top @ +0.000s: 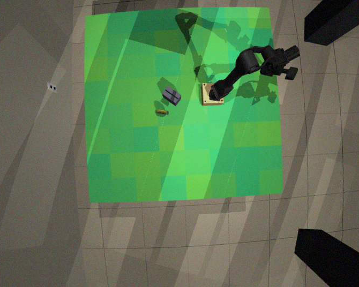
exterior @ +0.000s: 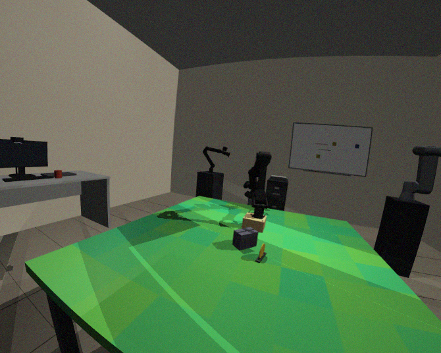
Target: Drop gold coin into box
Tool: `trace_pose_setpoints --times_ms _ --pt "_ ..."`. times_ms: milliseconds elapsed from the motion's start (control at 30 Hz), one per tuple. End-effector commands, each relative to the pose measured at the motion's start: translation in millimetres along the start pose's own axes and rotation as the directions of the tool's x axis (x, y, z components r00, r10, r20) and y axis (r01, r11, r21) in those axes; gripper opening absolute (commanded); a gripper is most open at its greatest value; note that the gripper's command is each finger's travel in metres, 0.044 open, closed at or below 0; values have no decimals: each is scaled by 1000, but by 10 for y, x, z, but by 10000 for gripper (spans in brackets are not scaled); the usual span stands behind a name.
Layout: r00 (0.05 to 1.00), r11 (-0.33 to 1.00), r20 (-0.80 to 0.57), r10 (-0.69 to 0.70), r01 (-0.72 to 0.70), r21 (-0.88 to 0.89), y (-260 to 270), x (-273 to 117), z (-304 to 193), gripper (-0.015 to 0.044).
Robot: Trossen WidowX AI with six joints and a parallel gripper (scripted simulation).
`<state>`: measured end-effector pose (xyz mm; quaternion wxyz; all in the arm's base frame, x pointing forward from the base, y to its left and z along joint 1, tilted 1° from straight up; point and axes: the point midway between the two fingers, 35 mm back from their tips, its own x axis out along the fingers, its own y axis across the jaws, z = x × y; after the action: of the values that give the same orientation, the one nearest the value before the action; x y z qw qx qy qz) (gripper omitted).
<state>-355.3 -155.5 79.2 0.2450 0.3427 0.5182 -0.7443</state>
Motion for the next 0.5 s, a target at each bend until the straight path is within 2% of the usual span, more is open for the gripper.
trace_pose_setpoints --times_ms 0,267,467 --pt "1000 1000 5 3 -3 -3 19 -9 23 374" --pt "971 977 170 170 -144 -154 967 -530 835 164" --pt "921 921 221 321 -249 -300 1844 -1057 1154 161"
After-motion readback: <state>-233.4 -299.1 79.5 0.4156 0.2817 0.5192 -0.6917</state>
